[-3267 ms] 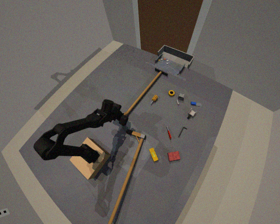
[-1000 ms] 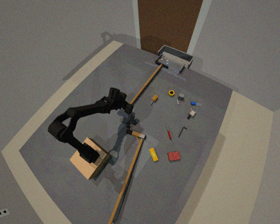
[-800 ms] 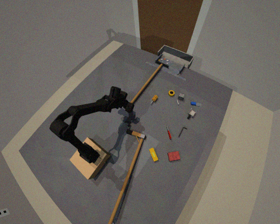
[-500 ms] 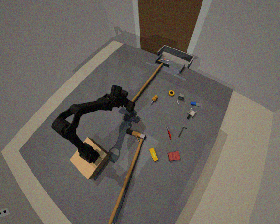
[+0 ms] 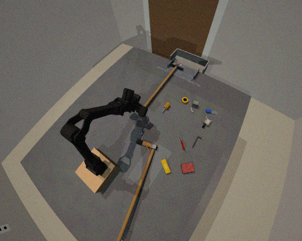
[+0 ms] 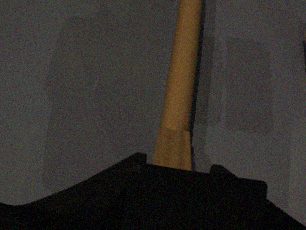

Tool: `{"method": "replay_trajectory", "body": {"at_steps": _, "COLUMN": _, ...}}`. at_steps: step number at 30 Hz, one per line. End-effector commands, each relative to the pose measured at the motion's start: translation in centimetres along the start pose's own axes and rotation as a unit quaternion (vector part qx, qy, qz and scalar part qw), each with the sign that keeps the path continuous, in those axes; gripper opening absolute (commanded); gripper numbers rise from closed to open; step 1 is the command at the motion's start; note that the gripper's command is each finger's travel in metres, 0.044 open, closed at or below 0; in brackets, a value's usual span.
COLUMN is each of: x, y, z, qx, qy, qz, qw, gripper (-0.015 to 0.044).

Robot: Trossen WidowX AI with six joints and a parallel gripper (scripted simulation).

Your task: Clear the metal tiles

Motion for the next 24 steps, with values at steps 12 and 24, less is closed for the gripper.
{"method": "replay_trajectory", "body": {"at_steps": 12, "x": 0.2, "y": 2.2, "z": 1.1, "qx": -0.006, "qy": 0.003, "qz": -0.003, "qw": 1.000, "gripper": 0.0000}}
{"method": "replay_trajectory", "body": {"at_steps": 24, "x": 0.3, "y": 3.6, "z": 2.2, "qx": -0.007, "qy": 0.003, "qz": -0.003, "qw": 1.000, "gripper": 0.0000}}
Point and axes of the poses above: the point midway between the two fingers, 35 mm back from their tips, its own z axis out along the fingers, its own x axis across the jaws, y = z × x, the point moved 7 cm from there along -z, back along the fingers, and after that the axes turned 5 degrees about z, right-handed, at the moved point
